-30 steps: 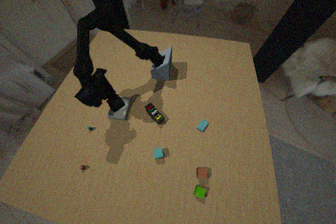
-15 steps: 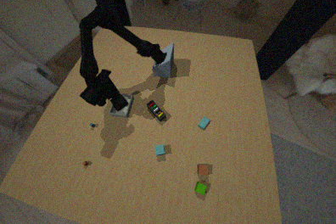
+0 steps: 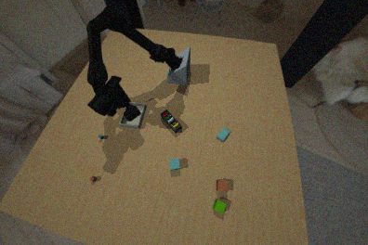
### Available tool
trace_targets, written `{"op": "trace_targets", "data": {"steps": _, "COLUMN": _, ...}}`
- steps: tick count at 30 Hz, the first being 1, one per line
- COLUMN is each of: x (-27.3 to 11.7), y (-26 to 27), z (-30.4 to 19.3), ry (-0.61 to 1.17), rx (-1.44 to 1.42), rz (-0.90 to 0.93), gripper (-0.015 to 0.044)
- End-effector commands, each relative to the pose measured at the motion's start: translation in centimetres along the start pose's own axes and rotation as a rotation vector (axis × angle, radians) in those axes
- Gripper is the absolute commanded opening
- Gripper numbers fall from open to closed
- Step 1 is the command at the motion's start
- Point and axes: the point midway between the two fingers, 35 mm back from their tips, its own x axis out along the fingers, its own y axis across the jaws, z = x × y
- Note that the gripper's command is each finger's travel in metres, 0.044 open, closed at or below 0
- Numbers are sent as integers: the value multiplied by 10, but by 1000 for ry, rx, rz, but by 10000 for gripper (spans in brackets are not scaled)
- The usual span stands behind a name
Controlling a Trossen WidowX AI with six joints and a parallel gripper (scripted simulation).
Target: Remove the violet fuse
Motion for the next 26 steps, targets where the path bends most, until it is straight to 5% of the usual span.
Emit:
{"op": "trace_targets", "data": {"steps": 1, "x": -23, "y": 2, "z": 1, "ry": -4, "rx": 0, "rz": 6, "gripper": 330}}
{"op": "trace_targets", "data": {"steps": 26, "x": -34, "y": 3, "z": 0, "ry": 2, "rx": -10, "rz": 9, "gripper": 330}}
